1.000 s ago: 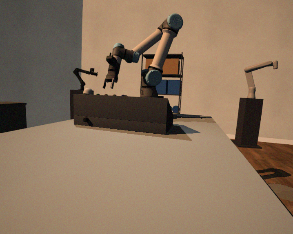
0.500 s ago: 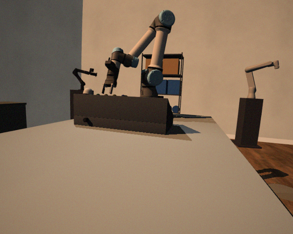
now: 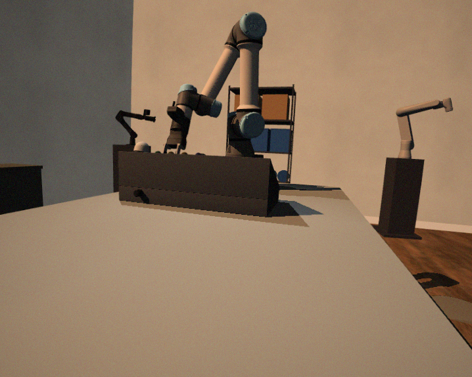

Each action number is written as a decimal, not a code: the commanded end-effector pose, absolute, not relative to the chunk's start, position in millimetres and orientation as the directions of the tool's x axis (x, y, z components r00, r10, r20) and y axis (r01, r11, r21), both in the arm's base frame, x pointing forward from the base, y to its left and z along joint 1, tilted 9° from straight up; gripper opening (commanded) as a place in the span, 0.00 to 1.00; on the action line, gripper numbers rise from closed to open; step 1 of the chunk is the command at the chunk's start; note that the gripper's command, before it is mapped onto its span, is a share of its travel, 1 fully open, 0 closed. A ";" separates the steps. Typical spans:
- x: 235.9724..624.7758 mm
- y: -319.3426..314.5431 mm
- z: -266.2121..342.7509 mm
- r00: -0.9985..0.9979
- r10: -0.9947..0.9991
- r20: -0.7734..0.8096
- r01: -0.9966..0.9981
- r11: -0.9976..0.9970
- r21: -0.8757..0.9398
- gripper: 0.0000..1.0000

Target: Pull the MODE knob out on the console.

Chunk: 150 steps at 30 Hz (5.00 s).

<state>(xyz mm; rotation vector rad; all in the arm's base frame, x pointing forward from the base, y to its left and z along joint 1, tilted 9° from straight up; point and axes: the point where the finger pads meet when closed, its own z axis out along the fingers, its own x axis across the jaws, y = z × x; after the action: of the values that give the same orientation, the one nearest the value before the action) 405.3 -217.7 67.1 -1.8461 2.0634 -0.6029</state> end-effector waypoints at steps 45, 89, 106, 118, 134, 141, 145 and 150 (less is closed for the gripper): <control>424.2 -222.0 35.1 -0.124 -0.991 0.052 -0.861 0.082 -0.501 1.00; 424.4 -222.2 35.6 -0.124 -0.991 0.052 -0.861 0.082 -0.501 1.00; 424.4 -222.2 35.6 -0.124 -0.991 0.052 -0.861 0.082 -0.501 1.00; 424.4 -222.2 35.6 -0.124 -0.991 0.052 -0.861 0.082 -0.501 0.00; 424.4 -222.2 35.6 -0.124 -0.991 0.052 -0.861 0.082 -0.501 0.00; 424.4 -222.2 35.6 -0.124 -0.991 0.052 -0.861 0.082 -0.501 0.00; 424.4 -222.2 35.6 -0.124 -0.991 0.052 -0.861 0.082 -0.501 0.00; 424.4 -222.2 35.6 -0.124 -0.991 0.052 -0.861 0.082 -0.501 0.00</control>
<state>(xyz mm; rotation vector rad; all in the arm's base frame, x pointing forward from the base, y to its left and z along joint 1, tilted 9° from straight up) 424.2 -222.1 35.1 -1.8462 2.0633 -0.6041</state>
